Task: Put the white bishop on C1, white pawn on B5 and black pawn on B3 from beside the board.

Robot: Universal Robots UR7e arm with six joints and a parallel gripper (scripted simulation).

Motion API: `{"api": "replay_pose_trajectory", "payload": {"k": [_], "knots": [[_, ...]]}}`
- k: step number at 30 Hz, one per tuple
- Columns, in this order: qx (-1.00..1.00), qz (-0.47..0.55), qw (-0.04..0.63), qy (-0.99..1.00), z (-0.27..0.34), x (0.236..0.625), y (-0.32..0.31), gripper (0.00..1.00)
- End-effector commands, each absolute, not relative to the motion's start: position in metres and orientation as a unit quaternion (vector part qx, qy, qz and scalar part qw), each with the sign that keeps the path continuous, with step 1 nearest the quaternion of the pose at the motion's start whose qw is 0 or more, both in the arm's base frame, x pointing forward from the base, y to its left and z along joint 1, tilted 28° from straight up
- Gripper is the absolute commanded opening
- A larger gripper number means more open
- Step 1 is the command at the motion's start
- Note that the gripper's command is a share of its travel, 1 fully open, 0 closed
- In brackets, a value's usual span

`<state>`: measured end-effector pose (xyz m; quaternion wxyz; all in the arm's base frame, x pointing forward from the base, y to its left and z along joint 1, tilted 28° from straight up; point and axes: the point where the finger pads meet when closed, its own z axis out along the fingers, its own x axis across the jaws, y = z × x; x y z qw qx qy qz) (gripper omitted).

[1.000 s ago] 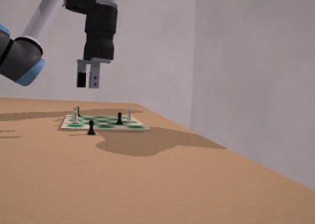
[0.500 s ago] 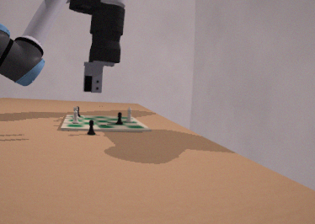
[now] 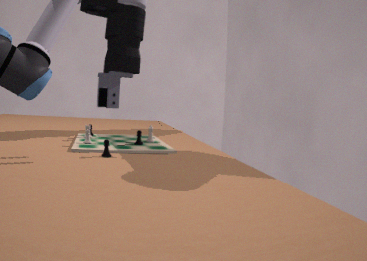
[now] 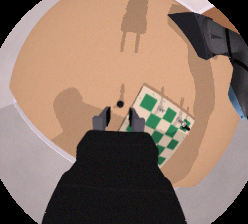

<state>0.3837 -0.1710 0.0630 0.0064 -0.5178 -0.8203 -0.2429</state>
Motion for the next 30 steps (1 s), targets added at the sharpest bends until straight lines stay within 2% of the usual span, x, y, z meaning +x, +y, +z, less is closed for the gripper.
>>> {"api": "replay_pose_trajectory", "payload": {"k": [1,30], "knots": [[-0.518,-0.243,0.006,-0.820,0.0633,0.3839,-0.1715,0.68],[-0.518,-0.243,0.006,-0.820,0.0546,0.3863,-0.1675,0.68]]}}
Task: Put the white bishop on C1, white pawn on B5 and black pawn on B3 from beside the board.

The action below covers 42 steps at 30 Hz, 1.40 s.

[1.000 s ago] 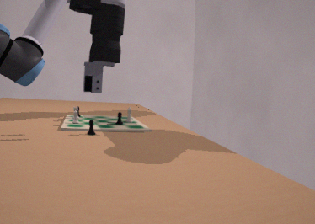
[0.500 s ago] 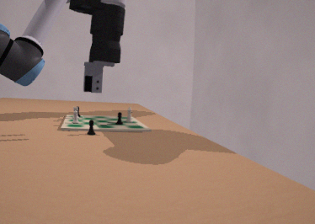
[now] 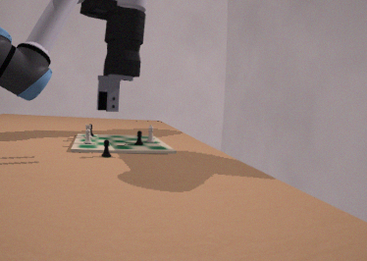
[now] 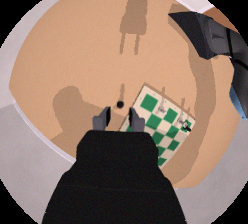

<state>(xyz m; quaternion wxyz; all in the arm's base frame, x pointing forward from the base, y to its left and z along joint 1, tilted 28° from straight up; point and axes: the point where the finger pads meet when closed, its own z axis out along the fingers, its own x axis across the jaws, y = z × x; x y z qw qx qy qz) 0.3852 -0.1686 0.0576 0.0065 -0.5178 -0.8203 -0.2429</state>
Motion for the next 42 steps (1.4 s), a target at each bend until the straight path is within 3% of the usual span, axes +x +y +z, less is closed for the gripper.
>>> {"api": "replay_pose_trajectory", "payload": {"k": [1,42], "knots": [[-0.518,-0.243,0.006,-0.820,0.053,0.387,-0.167,0.68],[-0.518,-0.243,0.006,-0.820,0.018,0.397,-0.151,0.68]]}}
